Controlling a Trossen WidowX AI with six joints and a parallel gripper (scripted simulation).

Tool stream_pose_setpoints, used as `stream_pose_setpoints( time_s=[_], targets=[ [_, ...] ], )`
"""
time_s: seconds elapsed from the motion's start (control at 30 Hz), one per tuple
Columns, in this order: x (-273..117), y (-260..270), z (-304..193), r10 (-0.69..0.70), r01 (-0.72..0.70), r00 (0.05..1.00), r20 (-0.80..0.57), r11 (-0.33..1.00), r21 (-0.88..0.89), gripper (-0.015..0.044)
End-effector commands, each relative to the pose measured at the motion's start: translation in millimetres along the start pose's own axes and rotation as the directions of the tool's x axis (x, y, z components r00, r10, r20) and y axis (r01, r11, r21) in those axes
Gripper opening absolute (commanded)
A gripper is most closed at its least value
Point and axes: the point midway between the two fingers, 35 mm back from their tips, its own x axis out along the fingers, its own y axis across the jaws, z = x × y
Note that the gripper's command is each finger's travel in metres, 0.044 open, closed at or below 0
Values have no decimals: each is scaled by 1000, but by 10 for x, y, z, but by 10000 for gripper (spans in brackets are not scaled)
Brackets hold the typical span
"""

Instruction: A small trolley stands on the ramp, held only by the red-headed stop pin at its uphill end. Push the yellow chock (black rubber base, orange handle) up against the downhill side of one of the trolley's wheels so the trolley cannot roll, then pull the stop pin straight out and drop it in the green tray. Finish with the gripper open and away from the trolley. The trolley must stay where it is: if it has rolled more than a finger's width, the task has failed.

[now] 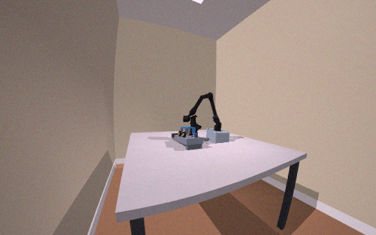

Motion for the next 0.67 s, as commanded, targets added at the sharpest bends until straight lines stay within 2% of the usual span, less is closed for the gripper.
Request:
stream_pose_setpoints(
  time_s=[0.0, 0.13, 0.63],
  targets=[
    [-140, -18, -6, 6, -6, 1000, -6, 1000, -7, 340],
    [-257, -36, -11, 6, -6, 1000, -6, 1000, -8, 440],
    [-768, -115, -16, 7, -7, 1000, -7, 1000, -8, 440]
  ],
)
